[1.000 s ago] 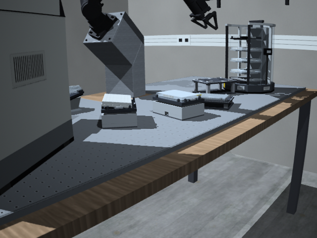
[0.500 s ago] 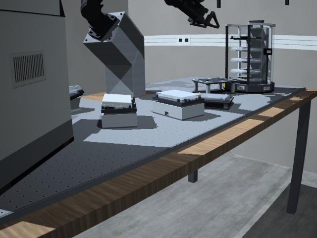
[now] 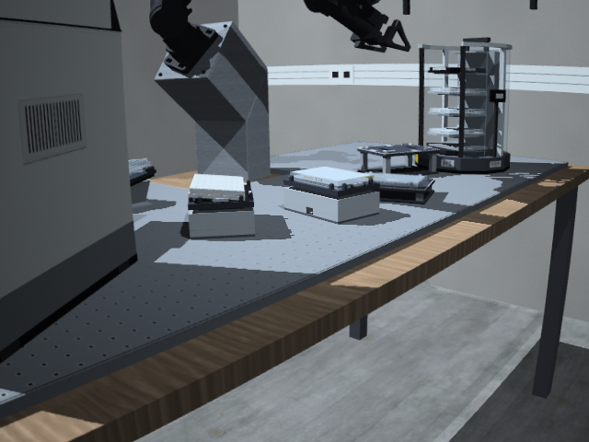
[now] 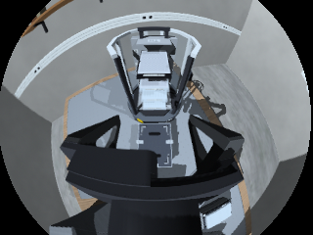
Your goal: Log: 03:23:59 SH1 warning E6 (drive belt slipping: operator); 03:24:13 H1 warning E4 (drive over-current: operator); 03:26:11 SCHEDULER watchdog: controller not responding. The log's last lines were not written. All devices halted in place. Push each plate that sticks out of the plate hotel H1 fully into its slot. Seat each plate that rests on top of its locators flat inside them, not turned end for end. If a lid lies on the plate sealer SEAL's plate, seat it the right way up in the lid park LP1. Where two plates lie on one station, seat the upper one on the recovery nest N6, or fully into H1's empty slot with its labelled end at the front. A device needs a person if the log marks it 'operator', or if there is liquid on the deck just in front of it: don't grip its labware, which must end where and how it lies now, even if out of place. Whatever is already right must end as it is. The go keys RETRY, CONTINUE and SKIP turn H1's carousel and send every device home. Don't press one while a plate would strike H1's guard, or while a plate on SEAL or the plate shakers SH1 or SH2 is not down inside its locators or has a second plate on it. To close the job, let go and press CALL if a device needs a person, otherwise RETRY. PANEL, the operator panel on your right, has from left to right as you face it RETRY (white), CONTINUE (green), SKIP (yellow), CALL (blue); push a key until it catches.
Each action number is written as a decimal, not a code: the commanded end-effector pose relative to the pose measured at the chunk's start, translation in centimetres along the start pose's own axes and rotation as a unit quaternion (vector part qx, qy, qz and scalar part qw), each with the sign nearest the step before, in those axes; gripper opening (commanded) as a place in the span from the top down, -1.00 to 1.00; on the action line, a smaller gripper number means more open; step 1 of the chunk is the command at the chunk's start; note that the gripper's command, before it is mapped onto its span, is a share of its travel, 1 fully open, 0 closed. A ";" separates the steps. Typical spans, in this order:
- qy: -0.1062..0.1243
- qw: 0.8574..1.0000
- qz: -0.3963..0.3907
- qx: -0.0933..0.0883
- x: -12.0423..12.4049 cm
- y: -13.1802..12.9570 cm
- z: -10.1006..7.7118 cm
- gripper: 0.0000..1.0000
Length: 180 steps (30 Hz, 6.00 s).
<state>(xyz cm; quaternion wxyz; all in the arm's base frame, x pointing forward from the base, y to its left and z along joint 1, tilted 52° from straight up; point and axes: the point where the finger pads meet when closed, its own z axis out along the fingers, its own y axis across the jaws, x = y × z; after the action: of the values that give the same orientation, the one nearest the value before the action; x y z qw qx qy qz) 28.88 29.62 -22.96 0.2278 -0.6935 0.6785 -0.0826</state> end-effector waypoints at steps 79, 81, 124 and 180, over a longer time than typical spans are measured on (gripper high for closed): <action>-0.011 1.000 -0.003 0.007 3.4 -0.5 2.8 -1.00; -0.011 1.000 -0.003 0.007 3.4 -0.5 2.8 -1.00; -0.013 1.000 -0.006 0.005 1.6 -0.3 1.7 -1.00; 0.424 0.842 0.289 0.164 2.1 -10.9 -4.4 -1.00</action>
<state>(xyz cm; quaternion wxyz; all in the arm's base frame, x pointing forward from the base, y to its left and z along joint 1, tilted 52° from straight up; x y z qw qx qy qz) 35.43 25.96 -15.04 0.0481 -0.3893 0.8322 -0.3920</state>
